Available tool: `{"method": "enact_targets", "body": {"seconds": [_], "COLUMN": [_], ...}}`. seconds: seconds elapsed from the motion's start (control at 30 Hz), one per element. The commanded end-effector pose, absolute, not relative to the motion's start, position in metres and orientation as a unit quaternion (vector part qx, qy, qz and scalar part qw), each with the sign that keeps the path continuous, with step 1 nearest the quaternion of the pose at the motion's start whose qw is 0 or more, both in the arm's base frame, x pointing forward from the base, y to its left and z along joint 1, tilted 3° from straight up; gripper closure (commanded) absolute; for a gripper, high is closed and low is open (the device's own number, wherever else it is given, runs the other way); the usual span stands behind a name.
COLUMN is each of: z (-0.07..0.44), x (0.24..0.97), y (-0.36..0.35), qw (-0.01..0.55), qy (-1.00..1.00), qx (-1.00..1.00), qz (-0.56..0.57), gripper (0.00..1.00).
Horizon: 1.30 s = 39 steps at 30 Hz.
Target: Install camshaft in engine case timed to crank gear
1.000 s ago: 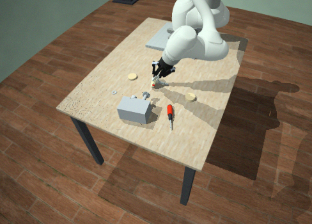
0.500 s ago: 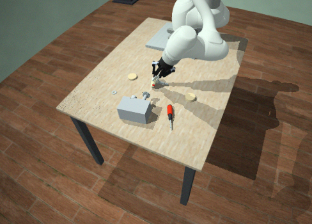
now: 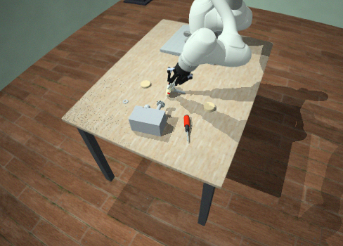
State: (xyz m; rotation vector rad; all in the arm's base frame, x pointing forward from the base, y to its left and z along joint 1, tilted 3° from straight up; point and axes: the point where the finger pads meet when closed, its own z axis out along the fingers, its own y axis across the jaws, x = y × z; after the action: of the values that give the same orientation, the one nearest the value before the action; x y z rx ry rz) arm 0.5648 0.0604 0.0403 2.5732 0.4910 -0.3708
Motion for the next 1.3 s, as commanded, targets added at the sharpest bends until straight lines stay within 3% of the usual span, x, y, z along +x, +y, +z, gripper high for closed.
{"method": "enact_targets", "body": {"seconds": [0.0, 1.27], "z": [0.041, 0.109], "x": [0.565, 0.566], "y": [0.06, 0.064], "qw": [0.245, 0.245], "qy": [0.18, 0.18], "qx": [0.943, 0.943], "qz": [-0.136, -0.136], "gripper": [0.95, 0.95]}}
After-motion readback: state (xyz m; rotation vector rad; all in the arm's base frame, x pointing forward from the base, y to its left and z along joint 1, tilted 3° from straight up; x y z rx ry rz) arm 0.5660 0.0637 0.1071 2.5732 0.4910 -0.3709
